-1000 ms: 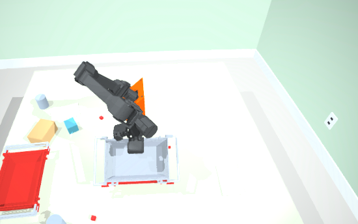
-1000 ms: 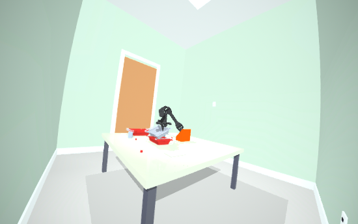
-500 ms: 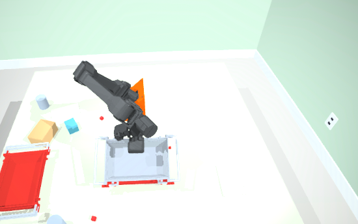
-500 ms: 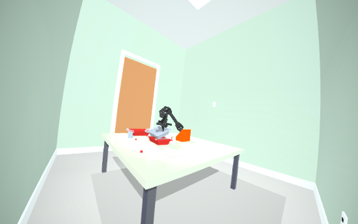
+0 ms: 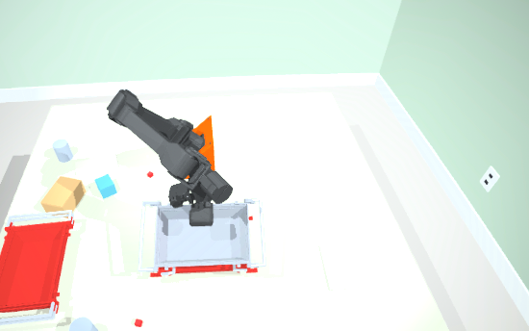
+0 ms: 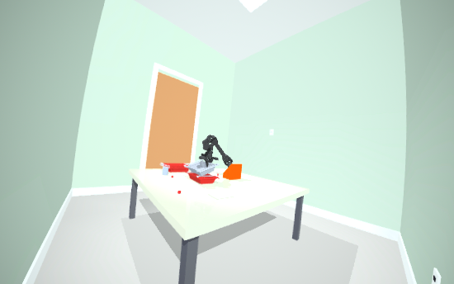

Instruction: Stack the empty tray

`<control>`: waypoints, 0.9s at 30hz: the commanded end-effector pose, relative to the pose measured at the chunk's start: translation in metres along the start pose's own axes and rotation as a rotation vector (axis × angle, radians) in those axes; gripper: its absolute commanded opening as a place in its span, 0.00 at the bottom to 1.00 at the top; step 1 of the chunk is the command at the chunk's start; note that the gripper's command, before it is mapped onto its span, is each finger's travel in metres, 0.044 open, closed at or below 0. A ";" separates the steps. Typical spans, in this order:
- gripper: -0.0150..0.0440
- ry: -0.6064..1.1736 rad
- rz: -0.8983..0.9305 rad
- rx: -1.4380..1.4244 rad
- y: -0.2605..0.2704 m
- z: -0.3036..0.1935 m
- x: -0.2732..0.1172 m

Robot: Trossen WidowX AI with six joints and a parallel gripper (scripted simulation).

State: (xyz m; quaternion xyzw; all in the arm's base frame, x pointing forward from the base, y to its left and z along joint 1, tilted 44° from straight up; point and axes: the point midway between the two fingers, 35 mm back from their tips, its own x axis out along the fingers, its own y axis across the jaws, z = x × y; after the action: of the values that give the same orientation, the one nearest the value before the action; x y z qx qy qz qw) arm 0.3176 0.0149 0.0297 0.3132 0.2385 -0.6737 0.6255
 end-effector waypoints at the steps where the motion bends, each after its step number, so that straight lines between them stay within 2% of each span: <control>1: 0.25 -0.001 -0.014 -0.004 -0.005 0.001 0.006; 27: 0.25 -0.001 -0.014 -0.004 -0.009 0.001 0.014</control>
State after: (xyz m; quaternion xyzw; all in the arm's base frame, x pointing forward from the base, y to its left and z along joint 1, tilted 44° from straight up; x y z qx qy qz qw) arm 0.3134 0.0109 0.0241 0.3136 0.2373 -0.6719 0.6277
